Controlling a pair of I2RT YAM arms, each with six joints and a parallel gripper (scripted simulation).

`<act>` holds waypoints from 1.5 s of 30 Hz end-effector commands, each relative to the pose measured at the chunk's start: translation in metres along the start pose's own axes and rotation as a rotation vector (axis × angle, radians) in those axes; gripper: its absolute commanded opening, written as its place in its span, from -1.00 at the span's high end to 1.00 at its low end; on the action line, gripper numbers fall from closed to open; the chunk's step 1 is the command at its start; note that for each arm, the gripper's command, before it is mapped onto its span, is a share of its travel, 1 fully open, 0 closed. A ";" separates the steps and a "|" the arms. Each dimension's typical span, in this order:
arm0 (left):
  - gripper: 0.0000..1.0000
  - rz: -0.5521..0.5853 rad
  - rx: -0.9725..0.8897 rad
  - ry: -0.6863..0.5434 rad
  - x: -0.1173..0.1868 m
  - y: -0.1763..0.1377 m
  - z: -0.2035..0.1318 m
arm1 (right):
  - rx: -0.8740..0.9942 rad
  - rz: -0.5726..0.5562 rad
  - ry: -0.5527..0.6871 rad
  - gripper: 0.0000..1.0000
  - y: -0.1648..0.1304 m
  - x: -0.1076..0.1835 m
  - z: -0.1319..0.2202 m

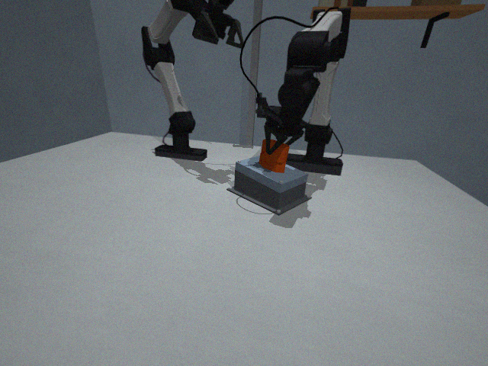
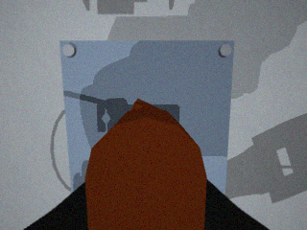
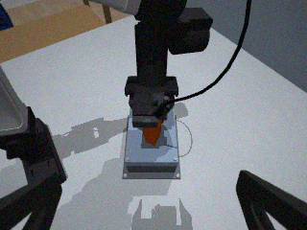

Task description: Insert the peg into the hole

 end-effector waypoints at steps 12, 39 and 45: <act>0.21 -0.004 -0.010 0.047 -0.002 0.005 0.001 | -0.012 0.011 -0.002 -1.00 0.000 0.011 0.000; 0.21 -0.017 0.007 0.023 -0.021 -0.003 0.002 | -0.012 0.011 -0.002 -1.00 0.000 0.011 0.000; 0.21 0.007 -0.010 0.045 -0.006 0.001 0.001 | -0.012 0.011 -0.002 -1.00 0.000 0.011 0.000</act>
Point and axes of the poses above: on each arm, the point where the finger pads meet when closed, its own x axis back along the fingers, its own z axis across the jaws, y = z × x, the point moved 7 cm from there along x, back along the fingers, and after that the axes turned 1 degree about x, right-handed, at the moved point
